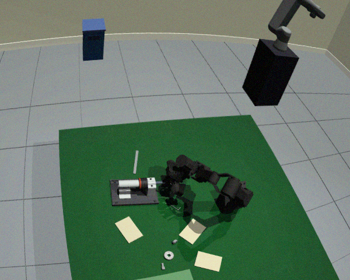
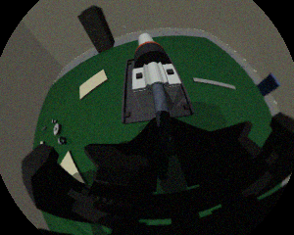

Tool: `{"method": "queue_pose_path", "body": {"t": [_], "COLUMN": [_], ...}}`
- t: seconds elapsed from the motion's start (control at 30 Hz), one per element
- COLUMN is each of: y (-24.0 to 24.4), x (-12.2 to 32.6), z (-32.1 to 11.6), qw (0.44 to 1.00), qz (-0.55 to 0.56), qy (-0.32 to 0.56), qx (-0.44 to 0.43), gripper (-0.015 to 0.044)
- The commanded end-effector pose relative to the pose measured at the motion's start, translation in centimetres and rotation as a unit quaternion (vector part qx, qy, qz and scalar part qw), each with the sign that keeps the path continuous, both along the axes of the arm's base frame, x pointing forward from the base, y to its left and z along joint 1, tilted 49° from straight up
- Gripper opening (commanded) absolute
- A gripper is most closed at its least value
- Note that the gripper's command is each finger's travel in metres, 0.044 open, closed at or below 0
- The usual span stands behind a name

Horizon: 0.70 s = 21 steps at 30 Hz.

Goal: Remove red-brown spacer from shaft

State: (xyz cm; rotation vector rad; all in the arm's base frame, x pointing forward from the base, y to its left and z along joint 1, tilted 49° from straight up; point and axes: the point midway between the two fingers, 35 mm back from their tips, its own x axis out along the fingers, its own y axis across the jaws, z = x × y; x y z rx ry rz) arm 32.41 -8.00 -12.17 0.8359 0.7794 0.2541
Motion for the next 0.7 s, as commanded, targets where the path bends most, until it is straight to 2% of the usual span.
{"method": "queue_pose_path", "body": {"t": [0.0,0.67], "y": [0.10,0.01], "x": [-0.16,-0.15], "z": [0.00,0.00], "qw": [1.000,1.000], "qz": [0.002,0.000], "qy": [-0.001,0.000], "qx": [0.000,0.000], "gripper": [0.0000,0.0000]}}
